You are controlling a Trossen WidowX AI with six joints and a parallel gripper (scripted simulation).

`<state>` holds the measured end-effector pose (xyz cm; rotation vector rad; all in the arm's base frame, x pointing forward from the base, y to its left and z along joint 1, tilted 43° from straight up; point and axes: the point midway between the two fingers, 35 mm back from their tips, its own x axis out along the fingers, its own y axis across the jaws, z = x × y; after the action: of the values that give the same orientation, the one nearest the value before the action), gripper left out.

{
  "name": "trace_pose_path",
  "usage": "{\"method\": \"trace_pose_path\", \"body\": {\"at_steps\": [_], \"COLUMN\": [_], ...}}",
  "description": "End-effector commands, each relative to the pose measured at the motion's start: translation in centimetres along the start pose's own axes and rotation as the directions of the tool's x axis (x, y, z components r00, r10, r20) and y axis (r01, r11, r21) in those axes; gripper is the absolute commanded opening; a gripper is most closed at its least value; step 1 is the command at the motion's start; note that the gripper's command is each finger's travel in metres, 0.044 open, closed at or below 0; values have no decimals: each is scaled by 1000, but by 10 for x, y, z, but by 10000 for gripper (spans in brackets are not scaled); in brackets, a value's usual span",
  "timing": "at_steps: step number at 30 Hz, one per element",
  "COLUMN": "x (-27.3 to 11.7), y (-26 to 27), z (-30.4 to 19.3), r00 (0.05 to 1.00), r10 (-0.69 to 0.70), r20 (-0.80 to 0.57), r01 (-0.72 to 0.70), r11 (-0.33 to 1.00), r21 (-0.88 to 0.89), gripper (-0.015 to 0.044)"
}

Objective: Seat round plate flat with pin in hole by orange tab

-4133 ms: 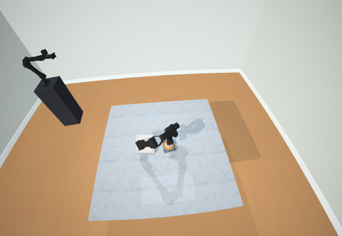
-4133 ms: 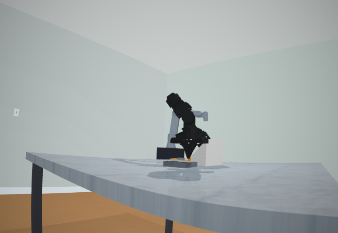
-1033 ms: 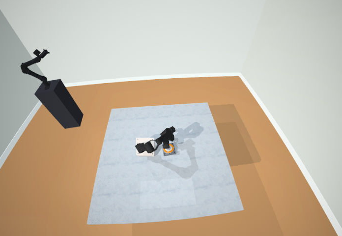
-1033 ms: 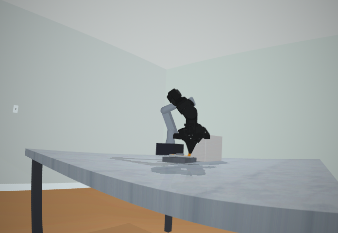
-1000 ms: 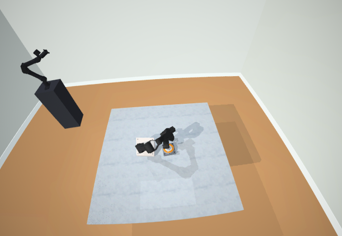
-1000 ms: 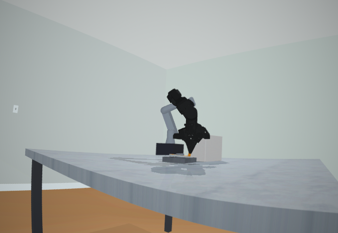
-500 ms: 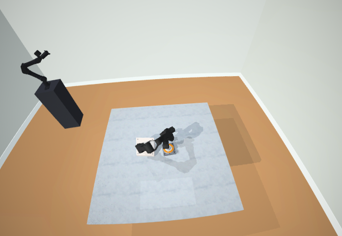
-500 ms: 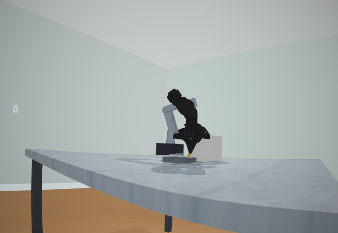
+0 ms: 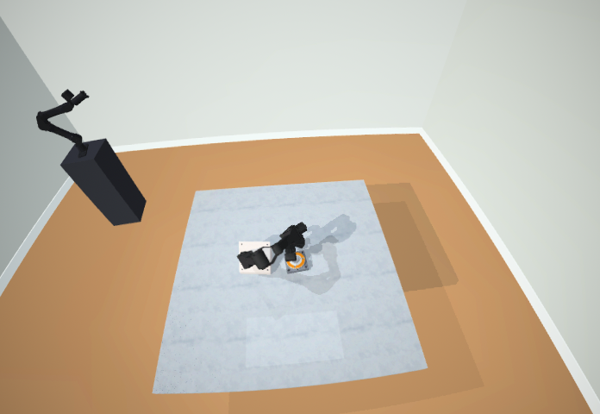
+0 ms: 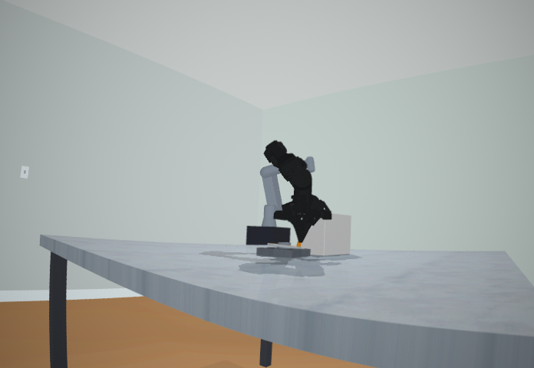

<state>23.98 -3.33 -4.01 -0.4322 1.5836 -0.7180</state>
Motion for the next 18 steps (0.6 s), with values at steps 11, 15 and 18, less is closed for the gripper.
{"method": "trace_pose_path", "body": {"at_steps": [11, 15, 18], "x": [3, 3, 3], "y": [-5, -5, -6], "z": [-10, -11, -11], "r00": [1000, 1000, 1000], "r10": [-9, -9, -9], "r20": [-24, -24, -24], "r01": [9, 9, 9], "r11": [1000, 1000, 1000], "r21": [-11, -11, -11], "gripper": [0, 0, 0]}}
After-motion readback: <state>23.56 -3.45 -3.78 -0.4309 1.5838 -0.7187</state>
